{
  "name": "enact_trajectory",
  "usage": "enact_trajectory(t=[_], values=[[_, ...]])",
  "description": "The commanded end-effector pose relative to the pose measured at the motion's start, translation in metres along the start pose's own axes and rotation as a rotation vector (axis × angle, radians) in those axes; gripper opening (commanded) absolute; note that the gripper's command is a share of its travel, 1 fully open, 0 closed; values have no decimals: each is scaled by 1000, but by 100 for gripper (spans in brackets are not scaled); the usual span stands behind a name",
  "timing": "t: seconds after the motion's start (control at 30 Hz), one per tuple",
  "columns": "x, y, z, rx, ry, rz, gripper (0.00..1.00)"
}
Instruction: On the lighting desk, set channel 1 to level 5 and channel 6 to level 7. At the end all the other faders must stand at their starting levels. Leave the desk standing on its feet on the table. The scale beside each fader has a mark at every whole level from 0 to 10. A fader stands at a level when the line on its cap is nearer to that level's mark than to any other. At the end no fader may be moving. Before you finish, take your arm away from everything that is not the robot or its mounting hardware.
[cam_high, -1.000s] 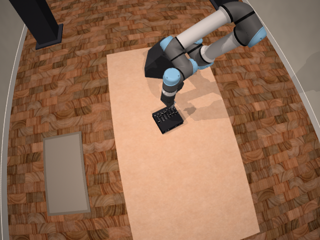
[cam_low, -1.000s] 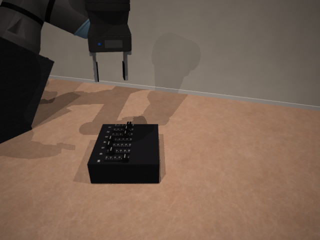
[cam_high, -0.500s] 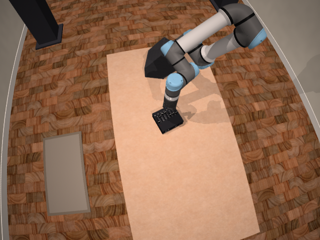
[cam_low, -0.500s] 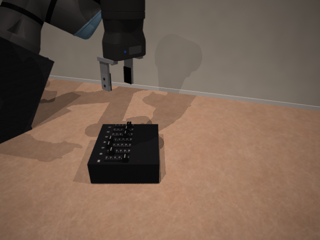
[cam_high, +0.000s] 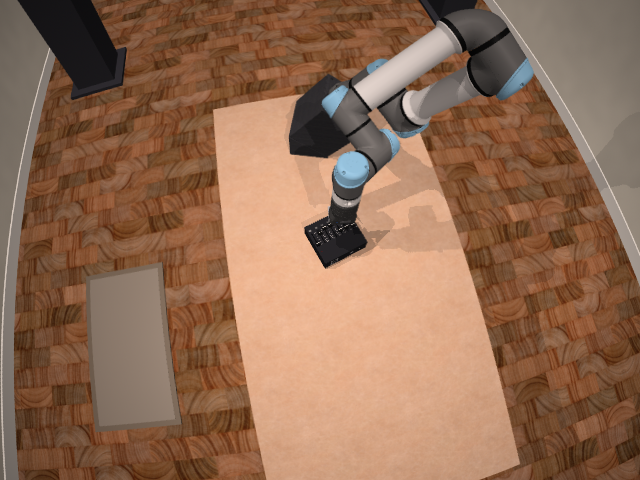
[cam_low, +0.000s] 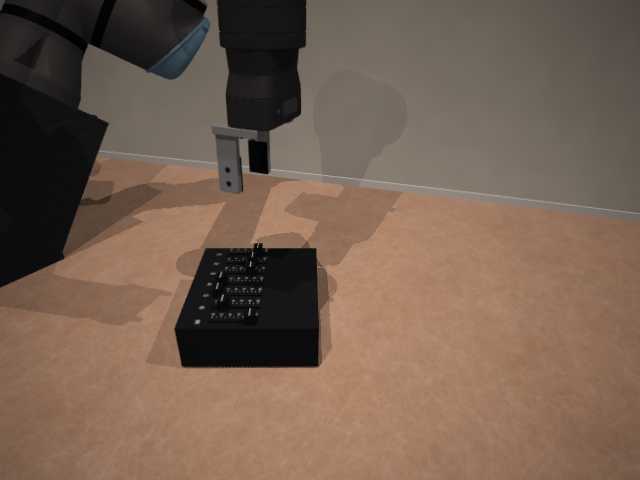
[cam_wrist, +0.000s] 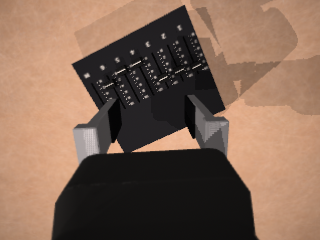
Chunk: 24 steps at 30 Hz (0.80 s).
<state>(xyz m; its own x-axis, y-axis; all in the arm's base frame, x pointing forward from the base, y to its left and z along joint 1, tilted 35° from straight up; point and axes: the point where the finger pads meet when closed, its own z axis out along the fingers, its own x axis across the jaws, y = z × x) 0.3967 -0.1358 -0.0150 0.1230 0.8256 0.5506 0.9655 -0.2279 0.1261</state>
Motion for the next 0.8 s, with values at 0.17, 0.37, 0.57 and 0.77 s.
enact_trajectory(t=[0.17, 0.37, 0.57, 0.77], values=[[0, 4, 2, -3, 3, -93, 100], [0, 4, 2, -3, 3, -105, 100], [0, 4, 2, -3, 3, -105, 100], [0, 4, 2, -3, 3, -105, 100]])
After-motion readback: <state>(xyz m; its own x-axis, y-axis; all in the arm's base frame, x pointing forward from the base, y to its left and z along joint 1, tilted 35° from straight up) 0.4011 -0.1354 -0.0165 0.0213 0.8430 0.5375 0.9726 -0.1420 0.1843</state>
